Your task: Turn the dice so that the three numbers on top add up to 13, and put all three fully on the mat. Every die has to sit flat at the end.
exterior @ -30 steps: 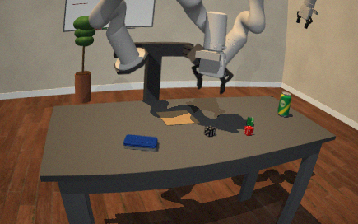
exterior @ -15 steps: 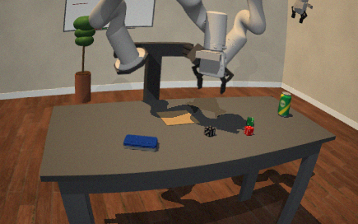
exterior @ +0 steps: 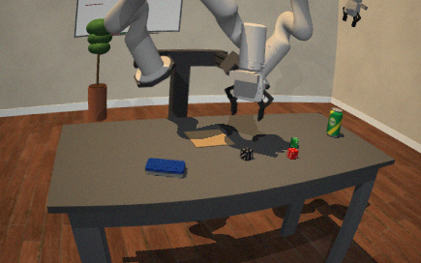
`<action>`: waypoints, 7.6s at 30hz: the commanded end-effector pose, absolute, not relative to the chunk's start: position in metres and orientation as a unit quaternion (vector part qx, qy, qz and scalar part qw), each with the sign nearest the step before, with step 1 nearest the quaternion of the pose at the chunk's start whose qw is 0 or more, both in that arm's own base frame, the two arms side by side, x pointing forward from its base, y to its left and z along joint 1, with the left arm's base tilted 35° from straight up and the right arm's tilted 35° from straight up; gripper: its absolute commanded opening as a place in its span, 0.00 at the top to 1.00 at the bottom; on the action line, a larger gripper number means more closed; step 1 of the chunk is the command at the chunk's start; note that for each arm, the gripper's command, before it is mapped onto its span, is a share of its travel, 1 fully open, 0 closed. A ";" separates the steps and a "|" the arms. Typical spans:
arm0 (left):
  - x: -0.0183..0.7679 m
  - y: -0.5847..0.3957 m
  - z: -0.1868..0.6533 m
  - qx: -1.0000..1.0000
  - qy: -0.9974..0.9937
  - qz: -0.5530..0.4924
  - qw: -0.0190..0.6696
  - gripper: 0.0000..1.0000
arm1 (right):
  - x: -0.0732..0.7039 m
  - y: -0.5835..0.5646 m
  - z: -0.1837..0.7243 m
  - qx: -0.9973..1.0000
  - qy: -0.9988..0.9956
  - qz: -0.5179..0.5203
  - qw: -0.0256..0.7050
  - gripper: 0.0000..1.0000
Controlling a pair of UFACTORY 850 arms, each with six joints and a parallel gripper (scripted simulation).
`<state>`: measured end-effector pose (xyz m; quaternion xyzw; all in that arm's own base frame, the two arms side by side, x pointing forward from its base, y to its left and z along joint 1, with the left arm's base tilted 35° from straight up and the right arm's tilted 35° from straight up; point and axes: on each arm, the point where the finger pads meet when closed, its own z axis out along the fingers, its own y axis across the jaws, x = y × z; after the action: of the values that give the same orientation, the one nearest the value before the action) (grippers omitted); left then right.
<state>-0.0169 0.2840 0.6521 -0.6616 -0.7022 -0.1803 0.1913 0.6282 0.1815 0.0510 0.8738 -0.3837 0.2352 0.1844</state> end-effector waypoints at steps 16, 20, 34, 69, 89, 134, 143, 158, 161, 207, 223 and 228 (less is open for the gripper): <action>-0.017 0.284 0.653 -0.661 -0.702 -0.181 0.192 0.00 | 0.647 0.151 0.000 0.874 -0.384 0.236 0.184 0.00; -0.017 0.284 0.653 -0.661 -0.702 -0.181 0.192 0.00 | 0.647 0.151 0.000 0.874 -0.384 0.236 0.184 0.00; -0.017 0.284 0.653 -0.661 -0.702 -0.181 0.192 0.00 | 0.647 0.151 0.000 0.874 -0.384 0.236 0.184 0.00; -0.017 0.284 0.653 -0.661 -0.702 -0.181 0.192 0.00 | 0.674 0.227 -0.038 0.874 -0.384 0.236 0.184 0.00; -0.017 0.284 0.653 -0.661 -0.702 -0.181 0.192 0.00 | 0.698 0.294 -0.071 0.874 -0.384 0.236 0.184 0.00; -0.017 0.284 0.653 -0.661 -0.702 -0.181 0.192 0.00 | 0.691 0.298 -0.076 0.874 -0.384 0.236 0.184 0.00; -0.017 0.284 0.653 -0.661 -0.702 -0.181 0.192 0.00 | 0.647 0.329 -0.109 0.874 -0.384 0.236 0.184 0.00; -0.017 0.284 0.653 -0.661 -0.702 -0.181 0.192 0.00 | 0.624 0.344 -0.126 0.874 -0.384 0.236 0.184 0.00; -0.017 0.284 0.653 -0.661 -0.702 -0.181 0.192 0.00 | 0.624 0.344 -0.126 0.874 -0.384 0.236 0.184 0.00; -0.017 0.284 0.653 -0.661 -0.702 -0.181 0.192 0.00 | 0.608 0.375 -0.075 0.874 -0.384 0.236 0.184 0.00; -0.017 0.284 0.653 -0.661 -0.702 -0.181 0.192 0.00 | 0.597 0.394 -0.044 0.874 -0.384 0.236 0.184 0.00; -0.017 0.284 0.653 -0.661 -0.702 -0.181 0.192 0.00 | 0.599 0.394 -0.043 0.875 -0.381 0.236 0.184 0.00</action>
<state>-0.0169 0.2840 0.6521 -0.6616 -0.7022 -0.1803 0.1913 0.5974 0.3928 -0.0451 0.8739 -0.3829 0.2355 0.1850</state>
